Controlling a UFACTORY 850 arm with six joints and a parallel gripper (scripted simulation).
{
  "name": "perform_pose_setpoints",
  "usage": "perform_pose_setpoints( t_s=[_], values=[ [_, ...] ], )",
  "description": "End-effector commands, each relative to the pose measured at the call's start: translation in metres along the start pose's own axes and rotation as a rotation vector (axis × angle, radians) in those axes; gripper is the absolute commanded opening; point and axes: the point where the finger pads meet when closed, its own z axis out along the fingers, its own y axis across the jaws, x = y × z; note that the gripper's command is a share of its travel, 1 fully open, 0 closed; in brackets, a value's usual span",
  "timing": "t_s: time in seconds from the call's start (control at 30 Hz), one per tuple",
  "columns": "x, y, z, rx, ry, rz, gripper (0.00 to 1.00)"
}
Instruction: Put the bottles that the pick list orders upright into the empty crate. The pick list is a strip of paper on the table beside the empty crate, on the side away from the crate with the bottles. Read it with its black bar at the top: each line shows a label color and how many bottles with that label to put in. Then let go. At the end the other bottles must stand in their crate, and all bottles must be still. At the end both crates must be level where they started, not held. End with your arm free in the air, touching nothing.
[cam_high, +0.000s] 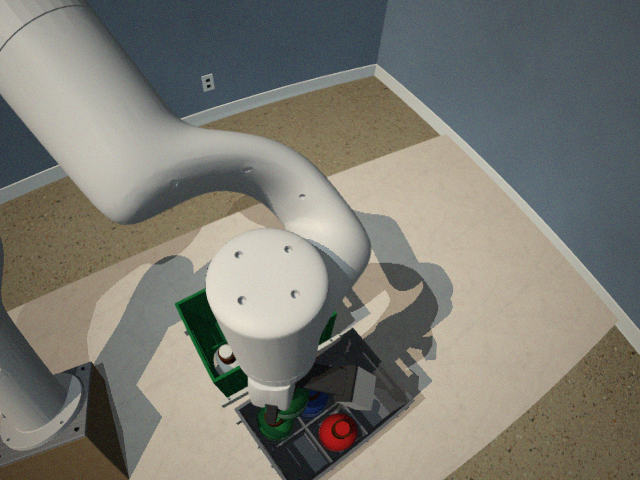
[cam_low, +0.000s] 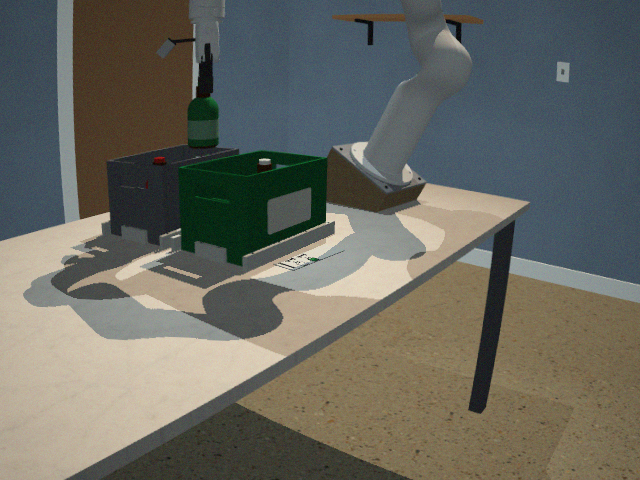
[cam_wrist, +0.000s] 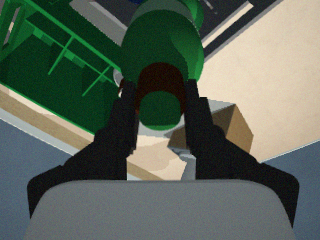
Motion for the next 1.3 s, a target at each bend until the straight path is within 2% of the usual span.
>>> perform_pose_setpoints(
  t_s=[0.0,1.27],
  values=[
    [-0.002,-0.005,-0.001,0.0,0.003,0.0,0.0],
    [-0.031,-0.067,-0.001,0.0,0.003,0.0,0.0]
  ],
)
